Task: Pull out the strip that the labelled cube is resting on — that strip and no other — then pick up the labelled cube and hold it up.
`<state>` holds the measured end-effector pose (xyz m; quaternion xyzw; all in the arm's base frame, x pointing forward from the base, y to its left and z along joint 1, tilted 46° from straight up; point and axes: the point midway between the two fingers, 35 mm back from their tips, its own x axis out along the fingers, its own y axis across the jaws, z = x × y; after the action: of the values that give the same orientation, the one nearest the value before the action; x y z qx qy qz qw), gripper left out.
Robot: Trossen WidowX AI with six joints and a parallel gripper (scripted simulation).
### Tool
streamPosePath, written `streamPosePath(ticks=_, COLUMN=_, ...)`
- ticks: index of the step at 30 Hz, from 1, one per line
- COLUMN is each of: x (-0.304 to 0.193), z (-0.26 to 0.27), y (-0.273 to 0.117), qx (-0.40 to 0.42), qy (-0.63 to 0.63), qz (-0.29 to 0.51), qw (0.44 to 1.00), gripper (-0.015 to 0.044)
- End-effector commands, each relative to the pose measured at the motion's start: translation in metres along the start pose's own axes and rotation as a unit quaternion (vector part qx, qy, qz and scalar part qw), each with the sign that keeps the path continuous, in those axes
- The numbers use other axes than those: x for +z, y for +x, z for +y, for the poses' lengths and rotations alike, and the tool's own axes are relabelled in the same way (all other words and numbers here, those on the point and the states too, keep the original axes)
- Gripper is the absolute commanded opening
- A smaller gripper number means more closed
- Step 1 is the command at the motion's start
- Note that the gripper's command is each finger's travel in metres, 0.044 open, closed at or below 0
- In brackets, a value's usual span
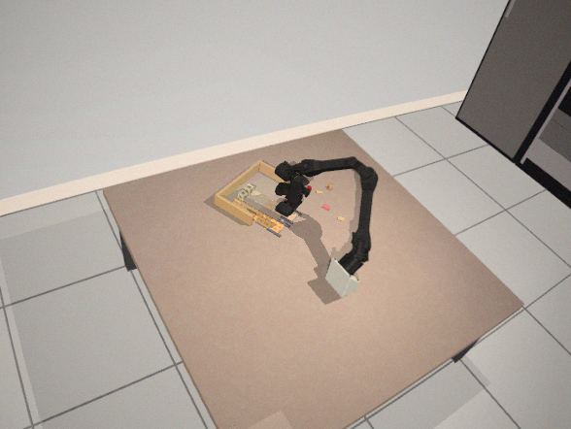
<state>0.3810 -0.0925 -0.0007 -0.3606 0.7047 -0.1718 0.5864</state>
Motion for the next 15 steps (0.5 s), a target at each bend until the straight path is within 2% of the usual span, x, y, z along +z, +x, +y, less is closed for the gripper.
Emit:
streamPosePath(ticks=1, x=-0.0002, z=-0.0006, y=0.0039, qx=-0.002, qy=-0.002, qz=0.003, qw=1.0, gripper=0.0)
streamPosePath(ticks=15, x=0.0009, z=-0.001, y=0.0053, qx=-0.002, qy=-0.002, qz=0.003, qw=1.0, gripper=0.0)
